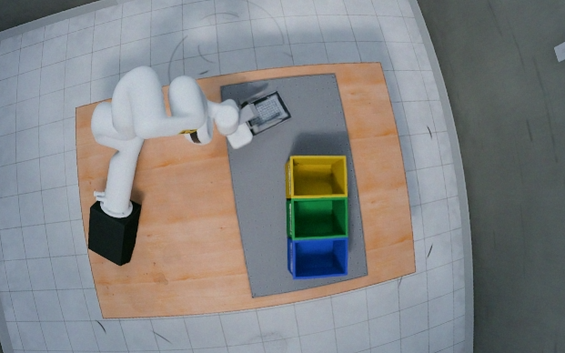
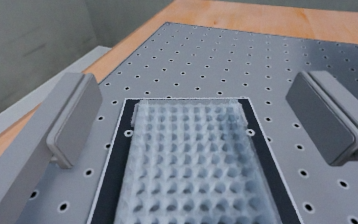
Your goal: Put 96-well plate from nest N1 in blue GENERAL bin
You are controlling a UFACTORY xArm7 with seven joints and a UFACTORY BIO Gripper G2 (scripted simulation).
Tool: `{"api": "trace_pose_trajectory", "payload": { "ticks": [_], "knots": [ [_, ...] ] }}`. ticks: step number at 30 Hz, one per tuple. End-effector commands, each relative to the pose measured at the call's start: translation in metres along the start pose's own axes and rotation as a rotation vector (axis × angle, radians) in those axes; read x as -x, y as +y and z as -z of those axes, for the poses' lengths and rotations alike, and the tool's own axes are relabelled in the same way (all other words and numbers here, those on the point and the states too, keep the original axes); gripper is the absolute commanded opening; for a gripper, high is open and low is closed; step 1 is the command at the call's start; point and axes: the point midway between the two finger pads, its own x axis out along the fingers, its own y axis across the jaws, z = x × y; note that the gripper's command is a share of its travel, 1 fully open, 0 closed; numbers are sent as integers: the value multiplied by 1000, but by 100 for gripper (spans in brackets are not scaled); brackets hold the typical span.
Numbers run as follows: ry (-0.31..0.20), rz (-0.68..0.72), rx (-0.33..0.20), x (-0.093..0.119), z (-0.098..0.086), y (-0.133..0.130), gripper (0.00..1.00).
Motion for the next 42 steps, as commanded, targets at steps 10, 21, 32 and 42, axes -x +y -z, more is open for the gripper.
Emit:
{"api": "trace_pose_trajectory", "payload": {
  "ticks": [10,21,32,42],
  "knots": [
    [-5,0,0,-1,20,-1,37],
    [-5,0,0,-1,20,-1,37],
    [-5,0,0,-1,24,-1,37],
    [-5,0,0,-1,29,-1,37]
  ]
}}
